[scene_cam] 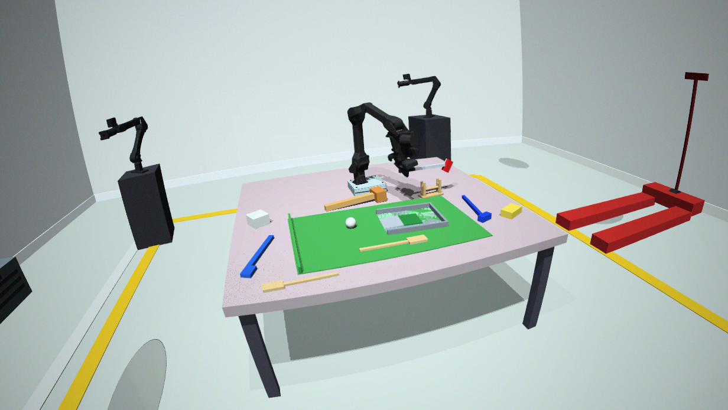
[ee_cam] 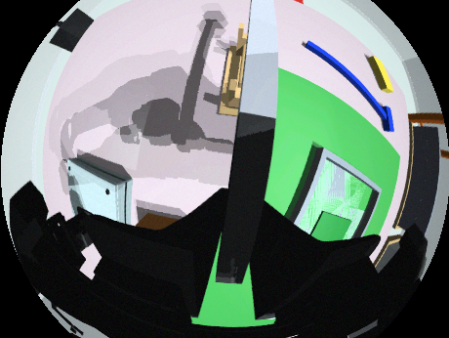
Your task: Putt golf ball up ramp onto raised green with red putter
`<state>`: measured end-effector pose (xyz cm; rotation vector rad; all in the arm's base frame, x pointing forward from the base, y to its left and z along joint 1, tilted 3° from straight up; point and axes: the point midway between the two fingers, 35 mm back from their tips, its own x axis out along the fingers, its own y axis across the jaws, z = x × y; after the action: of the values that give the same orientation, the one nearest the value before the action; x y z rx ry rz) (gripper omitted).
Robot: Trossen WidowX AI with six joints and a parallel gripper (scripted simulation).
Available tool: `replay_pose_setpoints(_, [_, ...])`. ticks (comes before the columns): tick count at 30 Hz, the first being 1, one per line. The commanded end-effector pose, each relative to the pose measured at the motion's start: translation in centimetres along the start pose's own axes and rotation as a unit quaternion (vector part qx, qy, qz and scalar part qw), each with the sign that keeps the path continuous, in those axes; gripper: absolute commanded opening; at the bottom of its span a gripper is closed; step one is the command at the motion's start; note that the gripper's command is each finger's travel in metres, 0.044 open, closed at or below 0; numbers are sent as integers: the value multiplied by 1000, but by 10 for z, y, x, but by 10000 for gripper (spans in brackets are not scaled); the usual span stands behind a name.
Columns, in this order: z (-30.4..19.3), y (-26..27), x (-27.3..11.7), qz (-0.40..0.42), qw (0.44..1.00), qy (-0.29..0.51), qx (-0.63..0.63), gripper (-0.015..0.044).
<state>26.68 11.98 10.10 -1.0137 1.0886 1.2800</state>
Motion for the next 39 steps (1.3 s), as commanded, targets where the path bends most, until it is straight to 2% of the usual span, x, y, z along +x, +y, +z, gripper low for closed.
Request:
replay_pose_setpoints(1, [5, 0, -13, -6, 1000, -7, 1, 0])
replay_pose_setpoints(4, [-2, -1, -6, -3, 1000, 0, 8, 0])
replay_pose_setpoints(20, [-83, -25, -32, -37, 976, 26, 213, 0])
replay_pose_setpoints(39, [-184, -18, -64, -71, 890, 51, 447, 0])
